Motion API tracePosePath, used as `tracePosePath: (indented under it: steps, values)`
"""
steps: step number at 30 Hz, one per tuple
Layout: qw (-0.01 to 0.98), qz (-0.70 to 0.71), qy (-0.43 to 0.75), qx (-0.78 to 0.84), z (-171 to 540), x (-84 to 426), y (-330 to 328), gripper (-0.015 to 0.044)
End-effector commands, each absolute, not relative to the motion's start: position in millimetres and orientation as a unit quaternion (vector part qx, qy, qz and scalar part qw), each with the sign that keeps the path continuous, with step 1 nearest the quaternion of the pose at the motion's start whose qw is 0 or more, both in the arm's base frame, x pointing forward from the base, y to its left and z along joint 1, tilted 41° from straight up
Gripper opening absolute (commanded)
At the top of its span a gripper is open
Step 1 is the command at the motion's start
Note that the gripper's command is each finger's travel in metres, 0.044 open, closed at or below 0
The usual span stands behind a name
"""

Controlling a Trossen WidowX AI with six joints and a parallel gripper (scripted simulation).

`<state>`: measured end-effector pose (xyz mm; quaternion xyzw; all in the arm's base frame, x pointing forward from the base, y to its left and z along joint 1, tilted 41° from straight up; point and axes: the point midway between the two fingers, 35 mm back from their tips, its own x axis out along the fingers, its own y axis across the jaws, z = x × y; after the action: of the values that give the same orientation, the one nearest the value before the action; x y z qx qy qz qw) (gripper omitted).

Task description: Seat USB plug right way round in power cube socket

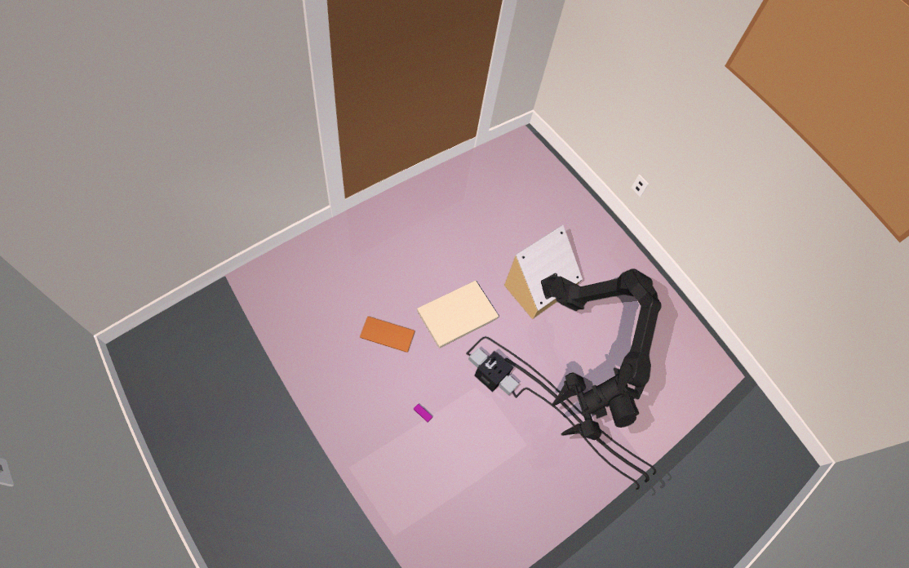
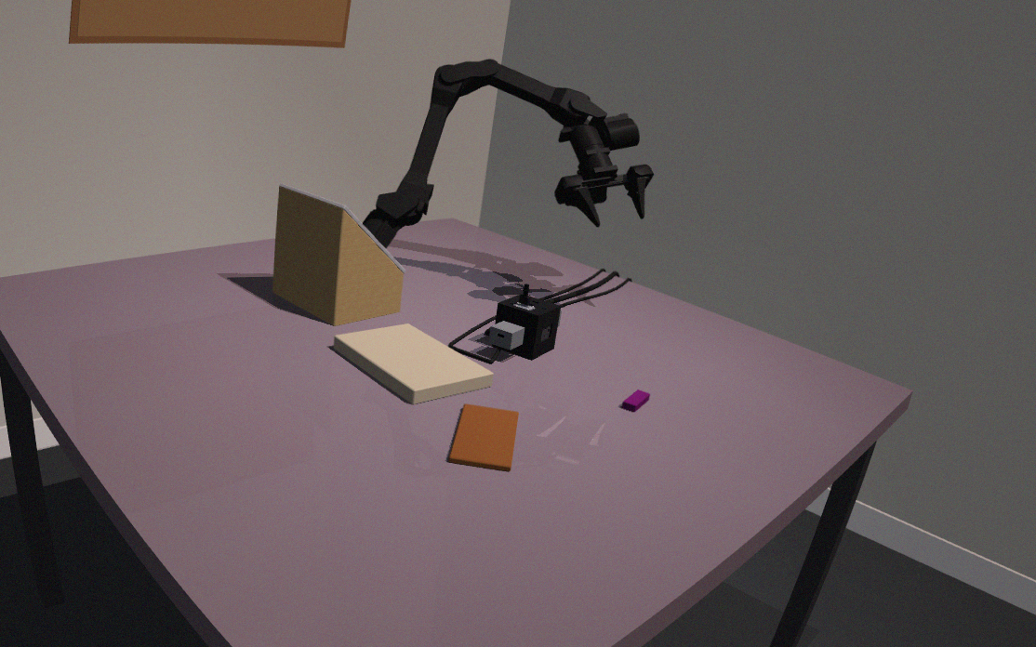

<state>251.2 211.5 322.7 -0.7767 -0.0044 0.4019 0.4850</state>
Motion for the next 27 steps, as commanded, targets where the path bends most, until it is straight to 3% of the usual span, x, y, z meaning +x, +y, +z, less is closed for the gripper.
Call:
tracePosePath:
  steps: [1,8,15,27]
  values:
    - [0.457,0.482,0.078,-0.744,261,281,186,0.0440]
    - [0.461,0.616,0.176,-0.614,173,306,129,0.0440]
    - [0.554,0.690,0.215,-0.413,116,306,66,0.0440]
    - [0.582,0.693,0.215,-0.367,107,303,51,0.0440]
